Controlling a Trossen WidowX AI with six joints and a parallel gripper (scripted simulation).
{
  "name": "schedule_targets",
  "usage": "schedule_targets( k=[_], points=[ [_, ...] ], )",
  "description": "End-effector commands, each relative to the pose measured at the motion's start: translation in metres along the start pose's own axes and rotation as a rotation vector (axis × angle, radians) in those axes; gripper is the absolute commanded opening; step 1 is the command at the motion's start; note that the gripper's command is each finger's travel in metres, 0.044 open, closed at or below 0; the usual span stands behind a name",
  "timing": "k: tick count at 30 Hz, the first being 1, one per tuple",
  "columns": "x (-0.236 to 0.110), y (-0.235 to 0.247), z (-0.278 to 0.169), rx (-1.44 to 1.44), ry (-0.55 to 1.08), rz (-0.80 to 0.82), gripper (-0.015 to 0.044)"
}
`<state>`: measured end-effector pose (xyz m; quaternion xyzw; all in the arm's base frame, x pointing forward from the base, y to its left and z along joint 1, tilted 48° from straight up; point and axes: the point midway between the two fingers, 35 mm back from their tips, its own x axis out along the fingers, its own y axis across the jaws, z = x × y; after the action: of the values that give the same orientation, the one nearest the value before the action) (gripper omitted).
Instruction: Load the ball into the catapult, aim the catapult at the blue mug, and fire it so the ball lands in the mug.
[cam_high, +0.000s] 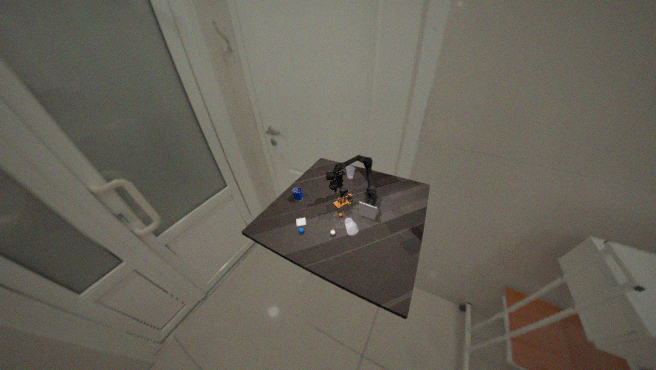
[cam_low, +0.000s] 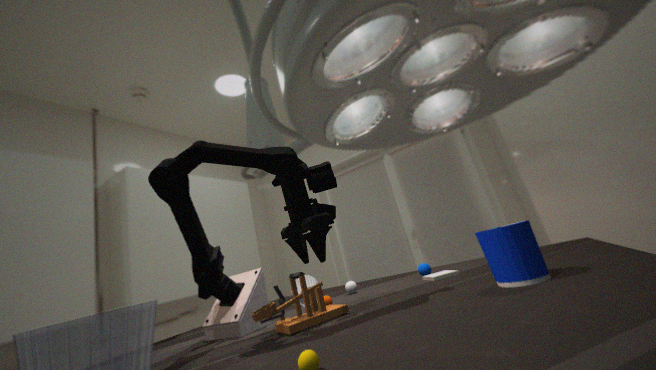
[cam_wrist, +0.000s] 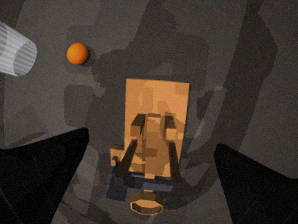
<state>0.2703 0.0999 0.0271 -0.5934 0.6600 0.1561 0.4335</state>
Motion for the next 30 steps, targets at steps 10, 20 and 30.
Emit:
schedule_targets(
  k=[10, 20, 30],
  points=[
    [0.014, 0.002, -0.002, -0.067, 0.094, -0.071, 0.044],
    [0.039, 0.001, -0.006, -0.066, 0.095, -0.072, 0.044],
    [0.056, 0.0, -0.007, -0.066, 0.095, -0.072, 0.044]
  ],
)
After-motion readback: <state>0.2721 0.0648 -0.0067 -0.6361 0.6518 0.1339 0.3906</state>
